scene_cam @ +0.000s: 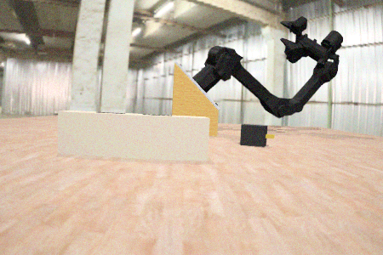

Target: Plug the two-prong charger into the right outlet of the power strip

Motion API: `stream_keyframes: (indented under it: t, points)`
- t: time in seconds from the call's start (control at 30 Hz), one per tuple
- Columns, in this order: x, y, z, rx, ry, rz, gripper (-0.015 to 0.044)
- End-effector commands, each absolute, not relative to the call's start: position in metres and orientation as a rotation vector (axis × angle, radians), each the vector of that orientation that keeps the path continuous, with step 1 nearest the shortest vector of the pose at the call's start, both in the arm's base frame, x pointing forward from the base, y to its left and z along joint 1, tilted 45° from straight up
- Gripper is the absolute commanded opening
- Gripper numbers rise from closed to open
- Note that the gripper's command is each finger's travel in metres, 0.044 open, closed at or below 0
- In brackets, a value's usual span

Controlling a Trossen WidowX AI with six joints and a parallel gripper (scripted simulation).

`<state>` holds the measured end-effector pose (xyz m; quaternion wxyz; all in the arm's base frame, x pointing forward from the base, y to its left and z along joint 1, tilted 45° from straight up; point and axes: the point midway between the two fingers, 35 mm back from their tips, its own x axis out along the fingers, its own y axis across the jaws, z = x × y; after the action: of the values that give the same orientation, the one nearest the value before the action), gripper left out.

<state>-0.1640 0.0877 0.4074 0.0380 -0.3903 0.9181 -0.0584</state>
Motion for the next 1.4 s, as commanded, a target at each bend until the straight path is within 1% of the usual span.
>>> stream_keyframes:
  t: [0.0,0.03,0.3,0.4,0.53,0.77,1.07,1.37]
  points:
    - [-0.164,0.086,0.408,-1.203,2.812,-0.179,0.0426]
    - [-0.162,0.081,0.408,-1.221,2.798,-0.179,0.044]
    - [-0.133,0.011,0.414,-1.46,2.558,-0.161,0.044]
    - [-0.119,-0.013,0.412,-1.543,2.474,-0.1,0.044]
    - [-0.098,-0.041,0.408,-1.641,2.355,-0.019,0.044]
    - [-0.059,-0.082,0.397,-1.732,2.129,0.015,0.044]
    - [0.002,-0.123,0.371,-1.778,1.818,0.093,0.044]
    - [0.064,-0.144,0.336,-1.736,1.538,0.2,0.044]
